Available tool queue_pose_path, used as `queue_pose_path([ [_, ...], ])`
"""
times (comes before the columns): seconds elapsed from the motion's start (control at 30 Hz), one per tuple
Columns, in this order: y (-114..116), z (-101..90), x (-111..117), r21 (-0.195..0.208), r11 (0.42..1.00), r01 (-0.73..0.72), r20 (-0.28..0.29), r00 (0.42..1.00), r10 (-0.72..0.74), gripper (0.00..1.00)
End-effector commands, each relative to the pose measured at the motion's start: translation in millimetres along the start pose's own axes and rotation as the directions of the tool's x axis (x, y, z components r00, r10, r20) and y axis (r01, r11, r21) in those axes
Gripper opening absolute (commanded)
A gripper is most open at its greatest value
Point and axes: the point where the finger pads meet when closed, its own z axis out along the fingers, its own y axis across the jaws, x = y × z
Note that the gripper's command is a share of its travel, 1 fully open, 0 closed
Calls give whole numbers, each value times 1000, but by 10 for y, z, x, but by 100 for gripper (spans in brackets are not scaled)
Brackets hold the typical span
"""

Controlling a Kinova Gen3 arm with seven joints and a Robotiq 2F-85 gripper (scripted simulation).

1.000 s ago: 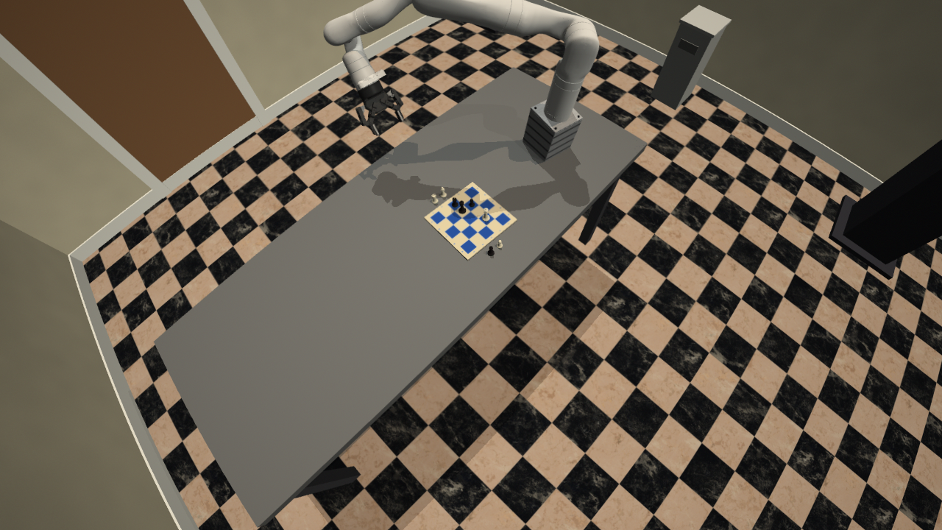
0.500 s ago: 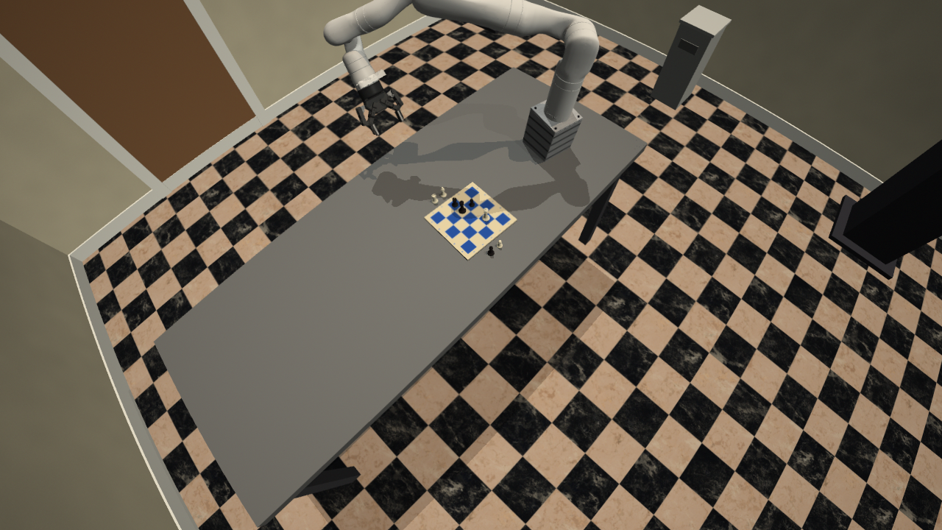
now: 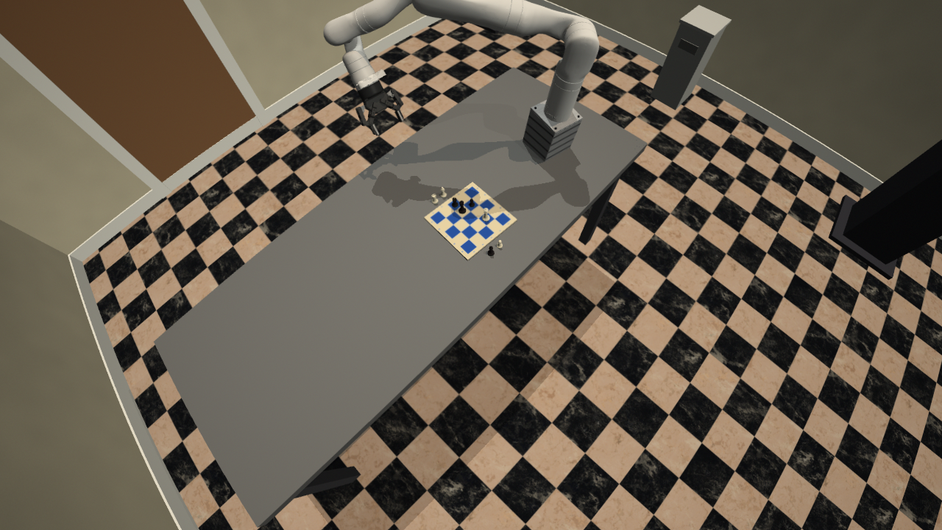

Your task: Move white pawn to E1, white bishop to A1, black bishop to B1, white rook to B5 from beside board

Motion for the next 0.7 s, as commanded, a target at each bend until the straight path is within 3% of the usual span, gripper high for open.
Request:
queue_pose_path([
  [0.0, 5, -13, 4, -2, 1000, 1, 1, 1000, -1, 100],
  [0.37, 6, -26, 13, -1, 1000, 1, 1, 1000, -1, 100],
  [0.53, 9, -100, 63, -1, 1000, 1, 1, 1000, -1, 100],
  [0.67, 18, -296, 195, -1, 1000, 1, 1, 1000, -1, 100],
])
